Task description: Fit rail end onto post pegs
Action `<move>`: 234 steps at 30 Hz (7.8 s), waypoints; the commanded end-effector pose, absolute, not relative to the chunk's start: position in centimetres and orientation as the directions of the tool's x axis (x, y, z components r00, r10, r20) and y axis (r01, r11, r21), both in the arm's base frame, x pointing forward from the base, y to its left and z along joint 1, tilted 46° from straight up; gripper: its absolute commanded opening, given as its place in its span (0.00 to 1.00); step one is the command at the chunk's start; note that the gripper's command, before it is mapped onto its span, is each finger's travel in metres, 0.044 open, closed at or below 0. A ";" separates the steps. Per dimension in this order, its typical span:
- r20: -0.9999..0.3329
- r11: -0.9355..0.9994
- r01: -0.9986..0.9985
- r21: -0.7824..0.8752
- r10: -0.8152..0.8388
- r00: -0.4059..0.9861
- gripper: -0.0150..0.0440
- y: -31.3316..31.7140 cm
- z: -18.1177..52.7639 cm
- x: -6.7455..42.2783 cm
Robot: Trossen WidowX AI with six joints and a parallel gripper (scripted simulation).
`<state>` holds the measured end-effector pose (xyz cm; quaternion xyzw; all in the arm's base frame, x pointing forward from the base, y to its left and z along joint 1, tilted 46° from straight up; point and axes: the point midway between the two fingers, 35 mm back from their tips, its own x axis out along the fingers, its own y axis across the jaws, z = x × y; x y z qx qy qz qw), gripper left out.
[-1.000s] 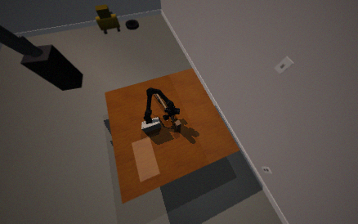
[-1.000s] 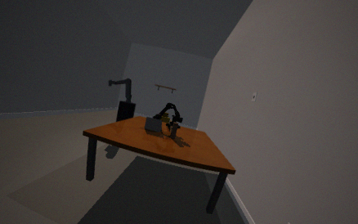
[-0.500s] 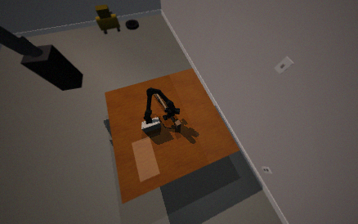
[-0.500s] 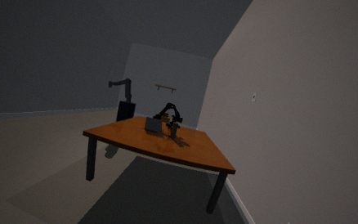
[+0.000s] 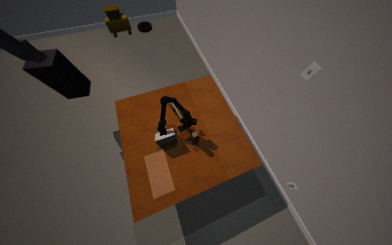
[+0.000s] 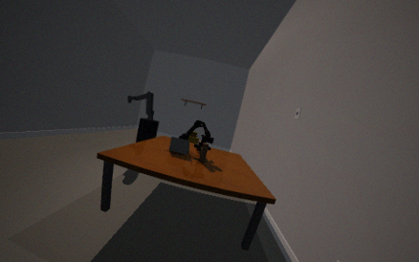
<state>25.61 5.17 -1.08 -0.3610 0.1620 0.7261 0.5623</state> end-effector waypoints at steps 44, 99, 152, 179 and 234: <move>-0.705 -0.314 -0.933 -0.175 0.701 -0.104 0.25 3.6 0.7 26.3; -0.706 -0.314 -0.933 -0.174 0.701 -0.104 0.25 2.0 2.2 26.5; -0.706 -0.314 -0.933 -0.174 0.700 -0.104 0.25 1.7 1.7 26.4; -0.706 -0.315 -0.933 -0.174 0.700 -0.104 0.25 1.2 1.4 26.8; -0.707 -0.315 -0.933 -0.175 0.700 -0.104 0.25 0.1 0.3 27.4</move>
